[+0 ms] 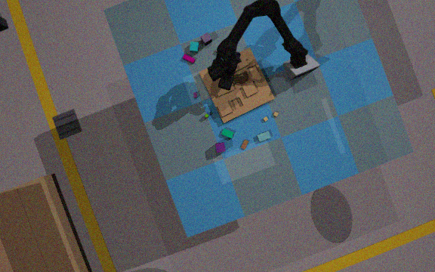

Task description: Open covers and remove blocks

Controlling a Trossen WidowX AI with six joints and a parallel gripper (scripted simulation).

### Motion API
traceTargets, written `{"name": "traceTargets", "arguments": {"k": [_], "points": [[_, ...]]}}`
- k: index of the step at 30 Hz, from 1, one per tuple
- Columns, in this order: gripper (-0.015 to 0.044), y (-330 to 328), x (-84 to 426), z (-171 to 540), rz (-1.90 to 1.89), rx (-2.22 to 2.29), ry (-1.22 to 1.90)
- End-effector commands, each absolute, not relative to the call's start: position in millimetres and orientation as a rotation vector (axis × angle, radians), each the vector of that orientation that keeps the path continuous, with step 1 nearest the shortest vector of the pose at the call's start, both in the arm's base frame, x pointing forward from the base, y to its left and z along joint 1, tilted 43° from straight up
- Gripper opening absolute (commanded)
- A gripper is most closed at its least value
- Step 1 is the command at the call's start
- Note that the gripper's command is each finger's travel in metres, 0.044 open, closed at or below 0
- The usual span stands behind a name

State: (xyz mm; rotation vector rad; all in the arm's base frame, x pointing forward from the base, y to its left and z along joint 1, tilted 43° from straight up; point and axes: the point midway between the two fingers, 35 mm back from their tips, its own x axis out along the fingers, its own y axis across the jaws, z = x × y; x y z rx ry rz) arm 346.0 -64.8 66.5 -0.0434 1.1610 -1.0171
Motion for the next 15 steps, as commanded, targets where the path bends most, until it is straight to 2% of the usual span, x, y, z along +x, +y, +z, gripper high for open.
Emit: {"name": "traceTargets", "arguments": {"k": [1,15], "points": [[0.0144,-67.4,344.6,64.0,-1.022,-0.052,1.166],[0.0144,-69.5,344.7,61.7,-1.022,-0.052,1.166]]}}
